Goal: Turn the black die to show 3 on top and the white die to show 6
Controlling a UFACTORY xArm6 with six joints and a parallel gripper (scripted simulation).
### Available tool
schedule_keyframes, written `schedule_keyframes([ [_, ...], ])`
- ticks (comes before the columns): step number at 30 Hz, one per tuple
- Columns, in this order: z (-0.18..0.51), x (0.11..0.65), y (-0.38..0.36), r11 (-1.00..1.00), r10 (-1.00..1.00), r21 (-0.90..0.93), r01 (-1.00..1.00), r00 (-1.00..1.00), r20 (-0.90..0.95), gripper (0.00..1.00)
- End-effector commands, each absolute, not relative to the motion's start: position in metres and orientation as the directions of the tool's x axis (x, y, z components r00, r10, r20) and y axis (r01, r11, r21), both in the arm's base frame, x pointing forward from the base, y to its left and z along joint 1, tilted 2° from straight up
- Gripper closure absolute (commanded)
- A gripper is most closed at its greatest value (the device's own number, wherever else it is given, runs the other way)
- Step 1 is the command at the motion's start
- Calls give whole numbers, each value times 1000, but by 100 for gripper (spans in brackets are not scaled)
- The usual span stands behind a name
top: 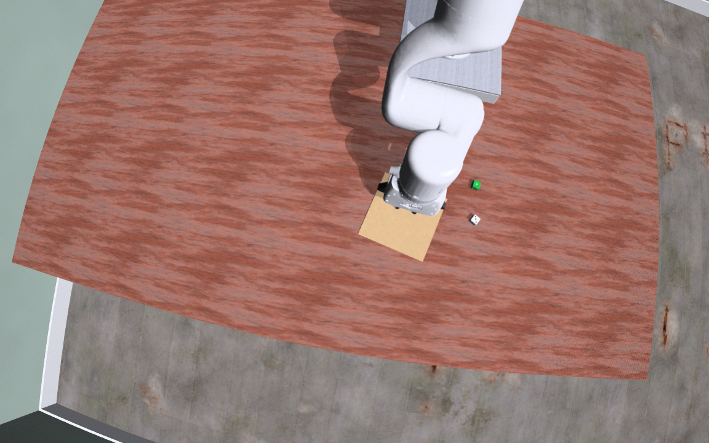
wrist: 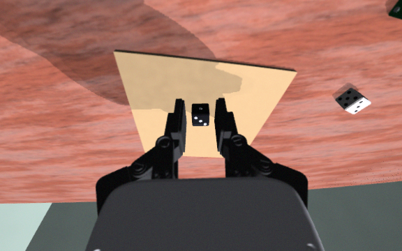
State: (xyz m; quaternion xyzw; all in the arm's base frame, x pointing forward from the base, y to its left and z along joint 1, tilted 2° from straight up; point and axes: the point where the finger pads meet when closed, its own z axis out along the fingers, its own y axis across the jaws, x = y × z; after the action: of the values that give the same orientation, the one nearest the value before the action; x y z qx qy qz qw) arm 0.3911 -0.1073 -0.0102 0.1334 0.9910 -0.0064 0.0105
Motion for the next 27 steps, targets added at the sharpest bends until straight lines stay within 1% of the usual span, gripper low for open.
schedule_keyframes([
  [1, 0, 393, -108, 964, 264, -10, 264, -964, -27, 69],
  [5, 8, 392, -107, 964, 264, -10, 264, -964, -27, 69],
  [18, 71, 391, -106, 964, 264, -10, 264, -964, -27, 69],
  [27, 79, 391, -106, 964, 264, -10, 264, -964, -27, 69],
])
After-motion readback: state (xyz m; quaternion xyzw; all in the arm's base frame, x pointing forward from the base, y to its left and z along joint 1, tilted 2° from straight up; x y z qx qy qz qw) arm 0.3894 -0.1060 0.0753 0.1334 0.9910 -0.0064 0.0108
